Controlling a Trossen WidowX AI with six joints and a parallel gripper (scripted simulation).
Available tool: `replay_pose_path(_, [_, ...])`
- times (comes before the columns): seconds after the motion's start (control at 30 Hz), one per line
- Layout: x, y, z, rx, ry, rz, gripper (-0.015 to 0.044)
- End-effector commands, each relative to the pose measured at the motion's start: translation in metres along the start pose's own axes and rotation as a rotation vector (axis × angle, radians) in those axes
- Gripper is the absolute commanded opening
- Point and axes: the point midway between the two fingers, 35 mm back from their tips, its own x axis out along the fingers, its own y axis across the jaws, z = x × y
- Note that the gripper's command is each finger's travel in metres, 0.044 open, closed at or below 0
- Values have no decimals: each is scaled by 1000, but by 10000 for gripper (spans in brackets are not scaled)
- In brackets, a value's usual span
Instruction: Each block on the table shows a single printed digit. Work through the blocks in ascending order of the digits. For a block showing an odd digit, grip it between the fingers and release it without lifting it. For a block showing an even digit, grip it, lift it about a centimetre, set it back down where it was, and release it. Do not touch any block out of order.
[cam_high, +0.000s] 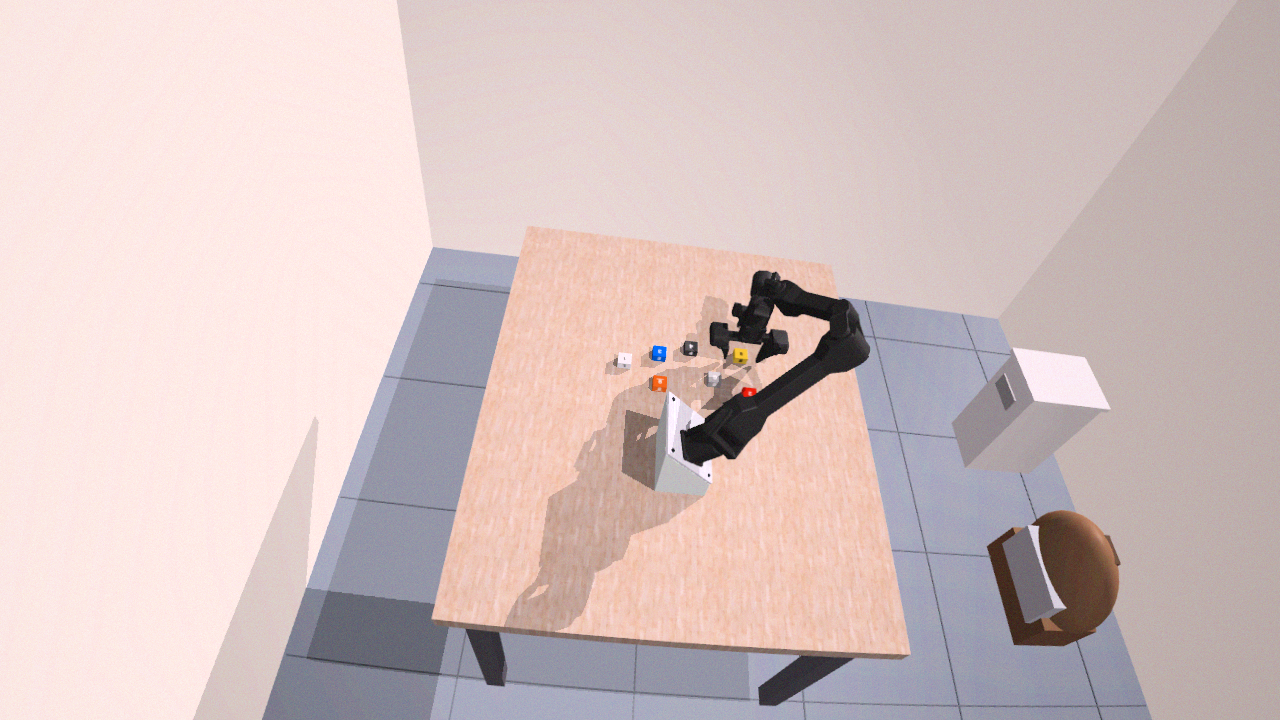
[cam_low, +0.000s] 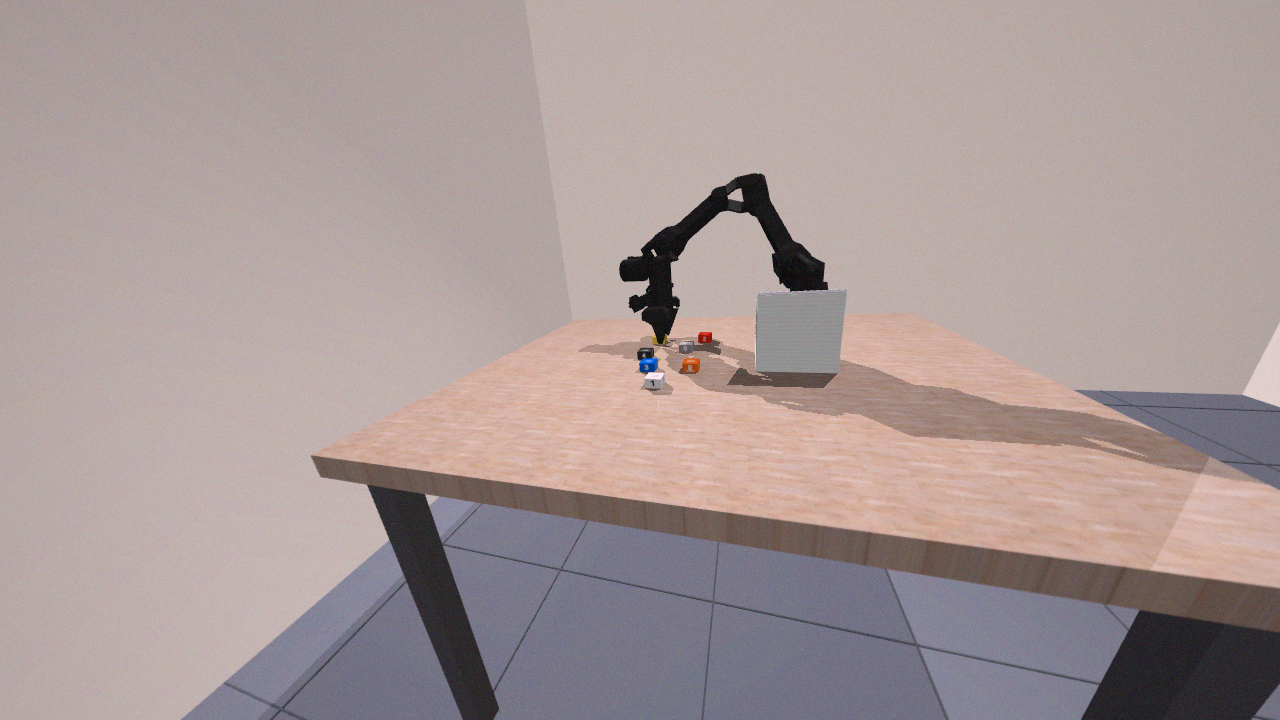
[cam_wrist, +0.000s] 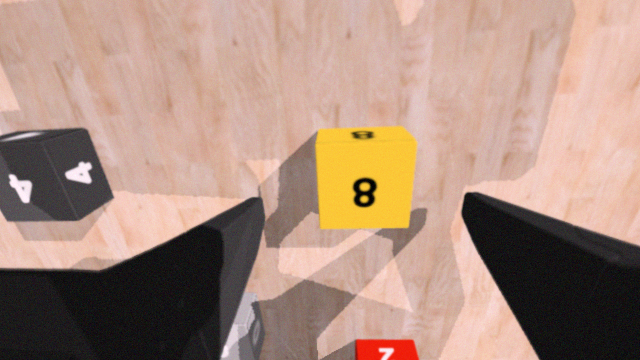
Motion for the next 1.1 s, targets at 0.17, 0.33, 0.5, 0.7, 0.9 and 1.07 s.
replay_pose_path(0.17, [-36, 1, 0, -4, 0, 3, 400])
replay_pose_path(0.33, [-46, 1, 2, -4, 0, 5, 348])
replay_pose_path(0.5, [-113, 1, 1, -5, 1, 8, 216])
replay_pose_path(0.7, [-116, 1, 0, -5, 1, 8, 120])
replay_pose_path(0.9, [-116, 1, 0, -5, 1, 8, 120])
replay_pose_path(1.07, [-120, 55, -7, -10, -5, 34, 120])
